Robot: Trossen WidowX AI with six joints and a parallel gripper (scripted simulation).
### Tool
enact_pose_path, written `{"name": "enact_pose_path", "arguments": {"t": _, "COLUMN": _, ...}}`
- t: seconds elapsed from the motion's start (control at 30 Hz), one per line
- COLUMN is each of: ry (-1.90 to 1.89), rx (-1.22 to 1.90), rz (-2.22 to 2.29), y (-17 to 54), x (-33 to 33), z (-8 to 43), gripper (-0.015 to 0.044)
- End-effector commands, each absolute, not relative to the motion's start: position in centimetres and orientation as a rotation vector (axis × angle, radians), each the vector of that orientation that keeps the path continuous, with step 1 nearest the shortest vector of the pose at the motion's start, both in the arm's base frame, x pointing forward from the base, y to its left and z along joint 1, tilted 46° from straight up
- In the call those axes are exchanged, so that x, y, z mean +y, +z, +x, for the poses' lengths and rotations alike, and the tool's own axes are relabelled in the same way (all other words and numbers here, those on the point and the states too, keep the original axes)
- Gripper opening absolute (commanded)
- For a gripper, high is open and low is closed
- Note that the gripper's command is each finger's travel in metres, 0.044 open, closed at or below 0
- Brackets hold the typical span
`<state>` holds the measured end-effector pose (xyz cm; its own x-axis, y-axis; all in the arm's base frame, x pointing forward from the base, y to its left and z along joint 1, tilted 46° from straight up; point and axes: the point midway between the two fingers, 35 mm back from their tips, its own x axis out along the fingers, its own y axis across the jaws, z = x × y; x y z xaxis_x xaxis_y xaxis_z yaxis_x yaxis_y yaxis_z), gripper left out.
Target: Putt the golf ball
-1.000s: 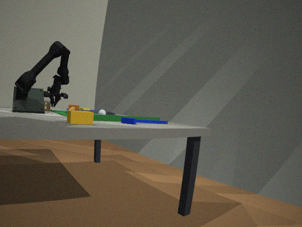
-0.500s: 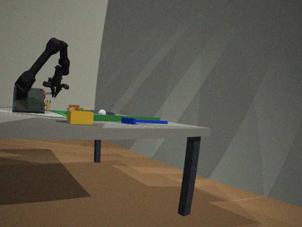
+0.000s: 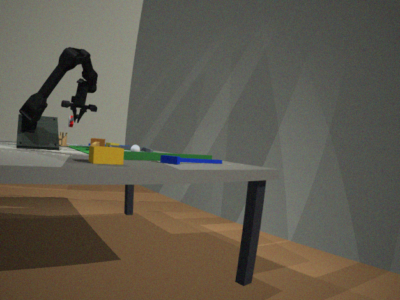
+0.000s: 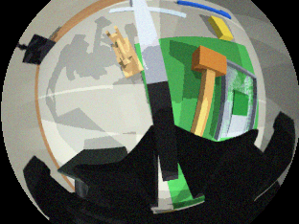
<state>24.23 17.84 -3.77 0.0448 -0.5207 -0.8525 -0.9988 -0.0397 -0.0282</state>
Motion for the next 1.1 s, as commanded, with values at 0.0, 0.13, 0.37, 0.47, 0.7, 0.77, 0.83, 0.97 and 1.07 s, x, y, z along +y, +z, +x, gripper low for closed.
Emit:
{"name": "enact_pose_path", "arguments": {"t": 0.0, "ry": 0.736, "rx": 1.573, "rz": -1.546, "y": -1.7, "x": 16.6, "z": 25.2, "gripper": 0.0000}}
{"name": "enact_pose_path", "arguments": {"t": 0.13, "ry": 0.557, "rx": 1.590, "rz": -1.432, "y": 0.4, "x": 15.0, "z": 26.1, "gripper": 0.0000}}
{"name": "enact_pose_path", "arguments": {"t": 0.37, "ry": 0.253, "rx": 1.589, "rz": -1.225, "y": 4.2, "x": 11.8, "z": 27.2, "gripper": 0.0000}}
{"name": "enact_pose_path", "arguments": {"t": 0.47, "ry": 0.126, "rx": 1.577, "rz": -1.134, "y": 5.8, "x": 10.3, "z": 27.5, "gripper": 0.0000}}
{"name": "enact_pose_path", "arguments": {"t": 0.7, "ry": -0.159, "rx": 1.525, "rz": -0.919, "y": 9.4, "x": 6.9, "z": 27.7, "gripper": 0.0000}}
{"name": "enact_pose_path", "arguments": {"t": 0.77, "ry": -0.238, "rx": 1.504, "rz": -0.857, "y": 10.4, "x": 5.8, "z": 27.6, "gripper": 0.0000}}
{"name": "enact_pose_path", "arguments": {"t": 0.83, "ry": -0.316, "rx": 1.480, "rz": -0.795, "y": 11.4, "x": 4.8, "z": 27.5, "gripper": 0.0000}}
{"name": "enact_pose_path", "arguments": {"t": 0.97, "ry": -0.468, "rx": 1.424, "rz": -0.671, "y": 13.4, "x": 2.8, "z": 27.1, "gripper": 0.0000}}
{"name": "enact_pose_path", "arguments": {"t": 1.07, "ry": -0.578, "rx": 1.375, "rz": -0.578, "y": 14.8, "x": 1.3, "z": 26.6, "gripper": 0.0000}}
